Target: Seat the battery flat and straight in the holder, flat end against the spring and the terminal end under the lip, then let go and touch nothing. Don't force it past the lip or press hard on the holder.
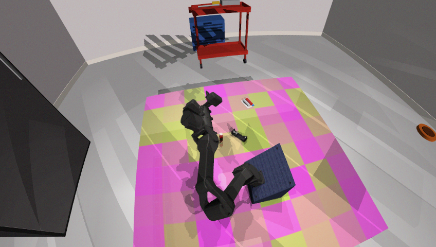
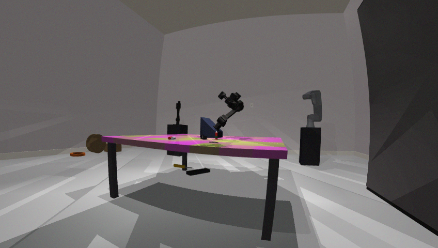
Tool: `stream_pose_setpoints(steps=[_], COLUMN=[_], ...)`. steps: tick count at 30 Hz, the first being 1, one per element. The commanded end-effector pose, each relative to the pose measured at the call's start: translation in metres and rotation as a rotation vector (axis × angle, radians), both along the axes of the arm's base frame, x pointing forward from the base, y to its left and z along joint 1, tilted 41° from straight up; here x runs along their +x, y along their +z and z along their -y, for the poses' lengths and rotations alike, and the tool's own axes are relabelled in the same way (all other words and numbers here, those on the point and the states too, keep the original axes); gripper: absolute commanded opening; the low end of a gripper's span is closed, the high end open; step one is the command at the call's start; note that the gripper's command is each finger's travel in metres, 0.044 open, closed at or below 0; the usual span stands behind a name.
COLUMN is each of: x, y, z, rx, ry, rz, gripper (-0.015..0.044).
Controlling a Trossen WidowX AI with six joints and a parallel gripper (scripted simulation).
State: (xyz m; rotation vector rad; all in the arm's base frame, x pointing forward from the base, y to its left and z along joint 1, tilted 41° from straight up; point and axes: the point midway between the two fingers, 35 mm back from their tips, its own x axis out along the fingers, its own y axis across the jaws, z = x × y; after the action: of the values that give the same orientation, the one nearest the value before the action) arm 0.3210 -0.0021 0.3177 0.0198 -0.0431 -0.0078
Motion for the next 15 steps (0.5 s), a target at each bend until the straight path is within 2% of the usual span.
stream_pose_setpoints(steps=[1, 3, 8, 15], x=[0.002, 0.015, 0.045, 0.048], y=[-0.002, -0.017, -0.076, -0.145], z=[0.000, -0.004, -0.017, -0.033], rx=[0.011, 0.099, 0.477, 1.085], ry=[0.005, 0.039, 0.081, -0.110], rz=[-0.013, -0.121, -0.545, -1.141], gripper=[0.0374, 0.0321, 0.0190, 0.0006])
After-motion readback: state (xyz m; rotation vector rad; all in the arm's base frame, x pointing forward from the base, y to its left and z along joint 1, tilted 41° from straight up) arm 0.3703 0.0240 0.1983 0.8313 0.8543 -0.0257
